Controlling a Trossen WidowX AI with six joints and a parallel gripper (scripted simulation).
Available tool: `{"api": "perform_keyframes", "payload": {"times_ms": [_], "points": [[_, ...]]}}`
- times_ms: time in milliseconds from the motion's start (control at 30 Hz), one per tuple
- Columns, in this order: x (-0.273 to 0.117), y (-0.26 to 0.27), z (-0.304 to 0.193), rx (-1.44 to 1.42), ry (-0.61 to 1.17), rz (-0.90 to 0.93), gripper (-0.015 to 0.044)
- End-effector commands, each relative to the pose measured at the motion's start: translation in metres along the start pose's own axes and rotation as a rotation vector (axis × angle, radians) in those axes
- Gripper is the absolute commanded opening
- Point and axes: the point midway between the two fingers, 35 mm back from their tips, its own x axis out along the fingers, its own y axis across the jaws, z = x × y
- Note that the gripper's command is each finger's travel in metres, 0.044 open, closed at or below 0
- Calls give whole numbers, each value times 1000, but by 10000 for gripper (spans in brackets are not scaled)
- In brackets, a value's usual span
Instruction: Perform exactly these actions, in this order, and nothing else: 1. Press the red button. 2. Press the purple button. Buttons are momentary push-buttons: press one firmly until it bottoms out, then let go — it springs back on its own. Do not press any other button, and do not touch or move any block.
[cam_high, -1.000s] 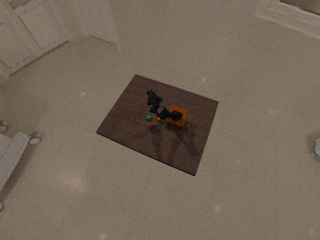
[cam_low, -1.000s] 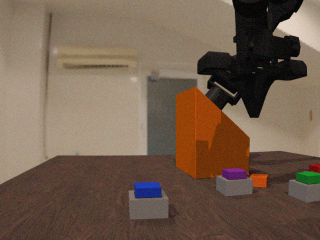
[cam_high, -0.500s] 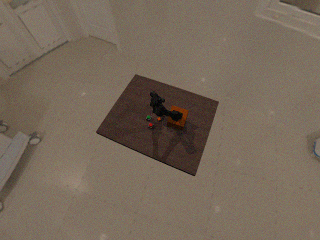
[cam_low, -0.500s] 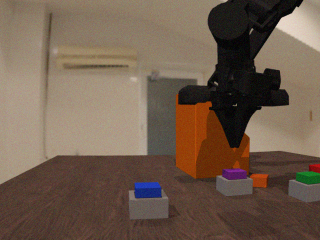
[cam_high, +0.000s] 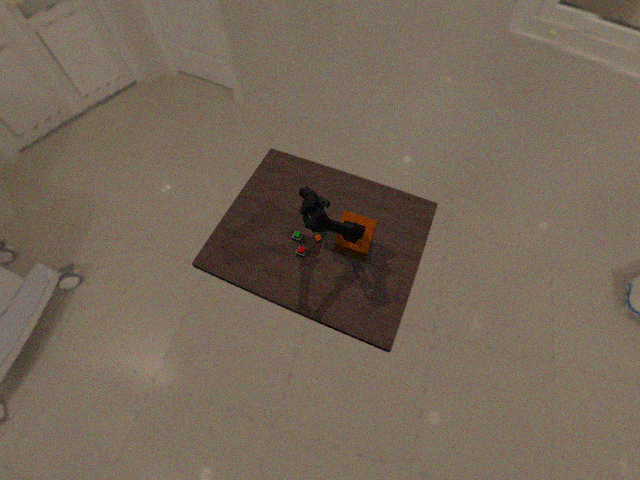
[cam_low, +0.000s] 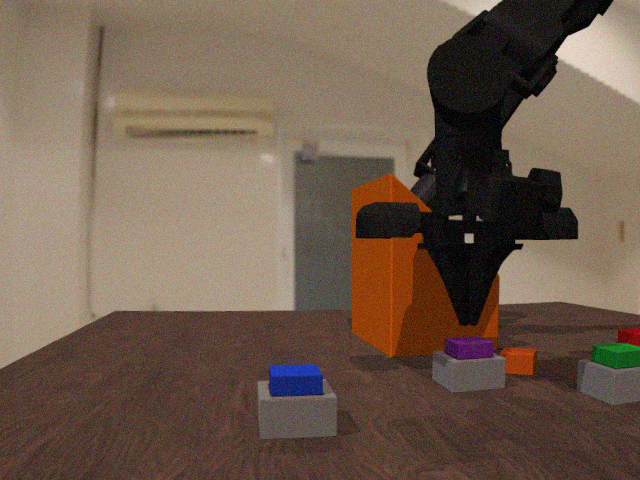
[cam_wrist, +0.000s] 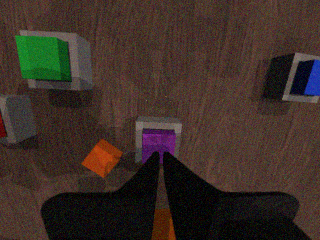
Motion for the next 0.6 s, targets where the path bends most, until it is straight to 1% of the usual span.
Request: {"api": "perform_keyframes", "payload": {"times_ms": [0, 267, 567], "points": [[8, 1, 0, 6, -2, 7, 20], [20, 1, -1, 5, -1, 8, 20], [21, 1, -1, 5, -1, 8, 20]]}}
